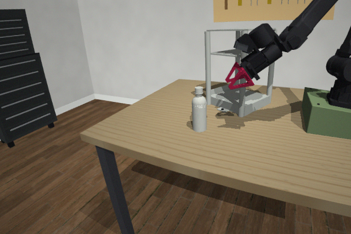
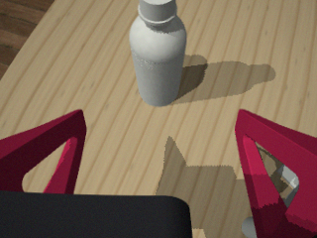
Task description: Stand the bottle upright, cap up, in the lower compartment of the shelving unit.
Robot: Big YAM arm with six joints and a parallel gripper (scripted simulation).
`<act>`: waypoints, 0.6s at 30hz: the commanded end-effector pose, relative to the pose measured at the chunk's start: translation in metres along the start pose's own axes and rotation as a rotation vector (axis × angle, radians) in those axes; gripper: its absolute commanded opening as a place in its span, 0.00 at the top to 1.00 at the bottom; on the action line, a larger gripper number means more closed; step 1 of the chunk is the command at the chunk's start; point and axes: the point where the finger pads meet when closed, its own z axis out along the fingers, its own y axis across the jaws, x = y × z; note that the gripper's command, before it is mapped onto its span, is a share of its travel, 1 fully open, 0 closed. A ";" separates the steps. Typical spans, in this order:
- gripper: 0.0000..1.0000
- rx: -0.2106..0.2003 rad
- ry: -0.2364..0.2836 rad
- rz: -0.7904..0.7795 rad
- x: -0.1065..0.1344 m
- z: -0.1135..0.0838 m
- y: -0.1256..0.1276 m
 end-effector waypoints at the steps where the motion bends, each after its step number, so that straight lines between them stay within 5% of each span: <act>1: 0.12 -0.012 -0.056 0.002 -0.026 0.001 0.007; 18: 0.12 -0.010 -0.061 0.004 -0.039 0.000 0.009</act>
